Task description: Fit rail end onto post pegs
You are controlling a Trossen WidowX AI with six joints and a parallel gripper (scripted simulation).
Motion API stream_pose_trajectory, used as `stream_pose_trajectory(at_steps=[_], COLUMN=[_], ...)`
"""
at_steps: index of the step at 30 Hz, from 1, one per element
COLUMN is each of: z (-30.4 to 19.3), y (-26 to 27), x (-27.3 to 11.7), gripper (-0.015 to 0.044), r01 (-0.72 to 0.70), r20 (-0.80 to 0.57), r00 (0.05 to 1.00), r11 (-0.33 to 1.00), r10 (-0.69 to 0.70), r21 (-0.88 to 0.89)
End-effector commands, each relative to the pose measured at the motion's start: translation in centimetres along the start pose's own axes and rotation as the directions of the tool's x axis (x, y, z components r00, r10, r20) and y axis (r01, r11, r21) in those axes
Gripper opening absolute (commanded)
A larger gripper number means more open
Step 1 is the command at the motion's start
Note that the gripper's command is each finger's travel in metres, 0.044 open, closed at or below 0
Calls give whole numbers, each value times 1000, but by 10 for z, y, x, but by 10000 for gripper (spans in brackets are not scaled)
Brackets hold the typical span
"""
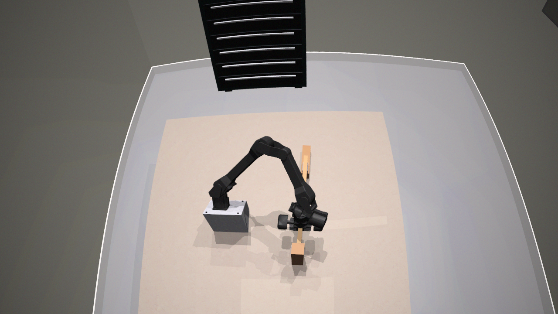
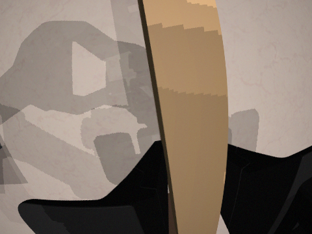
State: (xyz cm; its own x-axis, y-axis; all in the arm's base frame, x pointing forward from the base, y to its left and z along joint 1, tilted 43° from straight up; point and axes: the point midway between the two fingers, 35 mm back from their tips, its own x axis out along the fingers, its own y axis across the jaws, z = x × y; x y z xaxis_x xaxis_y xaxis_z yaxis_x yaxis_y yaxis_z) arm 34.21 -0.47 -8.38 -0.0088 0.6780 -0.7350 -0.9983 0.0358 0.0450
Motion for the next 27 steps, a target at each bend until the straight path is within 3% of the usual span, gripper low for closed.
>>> stream_pose_trajectory(at_steps=[1, 27], z=[-3, -11], y=[-2, -1], x=[-3, -3], gripper=[0, 0], r01=[9, 9], r20=[-3, -3], r00=[1000, 1000], r11=[1000, 1000], r10=[-9, -9], r21=[1, 1])
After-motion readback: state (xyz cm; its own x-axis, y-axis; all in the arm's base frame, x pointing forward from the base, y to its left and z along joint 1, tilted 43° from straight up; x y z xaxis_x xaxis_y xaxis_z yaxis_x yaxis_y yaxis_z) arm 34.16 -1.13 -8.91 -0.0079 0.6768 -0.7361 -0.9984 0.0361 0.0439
